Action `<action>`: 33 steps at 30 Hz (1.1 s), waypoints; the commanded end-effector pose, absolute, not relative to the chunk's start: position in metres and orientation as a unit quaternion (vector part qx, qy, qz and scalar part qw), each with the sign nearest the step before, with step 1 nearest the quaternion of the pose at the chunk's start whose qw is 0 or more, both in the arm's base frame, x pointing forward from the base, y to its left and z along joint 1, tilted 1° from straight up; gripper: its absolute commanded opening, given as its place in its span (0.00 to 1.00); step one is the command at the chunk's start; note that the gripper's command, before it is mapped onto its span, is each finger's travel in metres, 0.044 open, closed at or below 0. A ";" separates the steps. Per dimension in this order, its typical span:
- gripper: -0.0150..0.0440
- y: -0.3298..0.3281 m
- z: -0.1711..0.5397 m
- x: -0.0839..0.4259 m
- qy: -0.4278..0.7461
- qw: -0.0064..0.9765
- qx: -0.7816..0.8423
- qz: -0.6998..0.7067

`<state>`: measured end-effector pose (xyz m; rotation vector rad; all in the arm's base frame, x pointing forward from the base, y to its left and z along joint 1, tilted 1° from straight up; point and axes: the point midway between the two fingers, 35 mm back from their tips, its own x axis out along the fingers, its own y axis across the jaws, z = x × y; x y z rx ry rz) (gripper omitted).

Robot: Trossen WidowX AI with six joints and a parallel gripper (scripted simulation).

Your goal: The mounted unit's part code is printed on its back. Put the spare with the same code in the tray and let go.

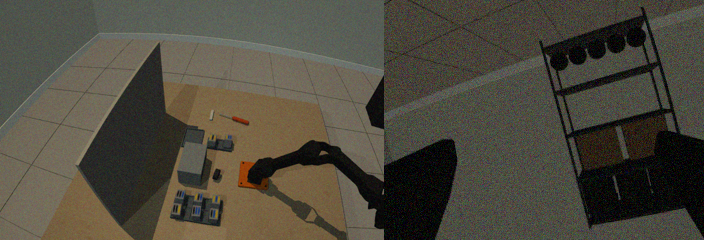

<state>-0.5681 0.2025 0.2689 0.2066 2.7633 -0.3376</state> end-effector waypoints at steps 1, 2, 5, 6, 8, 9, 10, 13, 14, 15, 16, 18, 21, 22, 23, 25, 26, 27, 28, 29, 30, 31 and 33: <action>0.98 0.202 0.269 -0.568 0.975 0.174 0.073 -0.119; 1.00 0.202 0.269 -0.568 0.975 0.174 0.073 -0.119; 1.00 0.202 0.269 -0.568 0.975 0.174 0.073 -0.119; 1.00 0.202 0.269 -0.568 0.975 0.174 0.073 -0.119; 1.00 0.213 0.273 -0.563 0.974 0.168 0.084 -0.125; 1.00 0.226 0.278 -0.557 0.973 0.160 0.098 -0.133; 1.00 0.241 0.282 -0.549 0.970 0.155 0.115 -0.145; 1.00 0.280 0.283 -0.526 0.957 0.151 0.160 -0.190; 1.00 0.291 0.282 -0.519 0.951 0.150 0.174 -0.206; 1.00 0.302 0.281 -0.511 0.945 0.150 0.189 -0.222; 1.00 0.313 0.280 -0.503 0.938 0.149 0.203 -0.238; 1.00 0.338 0.279 -0.481 0.921 0.143 0.236 -0.274; 1.00 0.377 0.279 -0.442 0.887 0.129 0.292 -0.335; 1.00 0.389 0.279 -0.428 0.874 0.122 0.310 -0.354; 1.00 0.401 0.279 -0.413 0.860 0.115 0.328 -0.373; 1.00 0.422 0.279 -0.384 0.831 0.099 0.363 -0.410; 1.00 0.432 0.279 -0.369 0.815 0.090 0.380 -0.428; 1.00 0.439 0.274 -0.354 0.800 0.089 0.395 -0.444; 1.00 0.445 0.271 -0.343 0.788 0.087 0.405 -0.455; 1.00 0.449 0.269 -0.335 0.779 0.084 0.413 -0.464; 1.00 0.454 0.267 -0.325 0.768 0.080 0.423 -0.475; 1.00 0.460 0.265 -0.313 0.753 0.073 0.435 -0.488; 1.00 0.473 0.260 -0.283 0.717 0.057 0.463 -0.518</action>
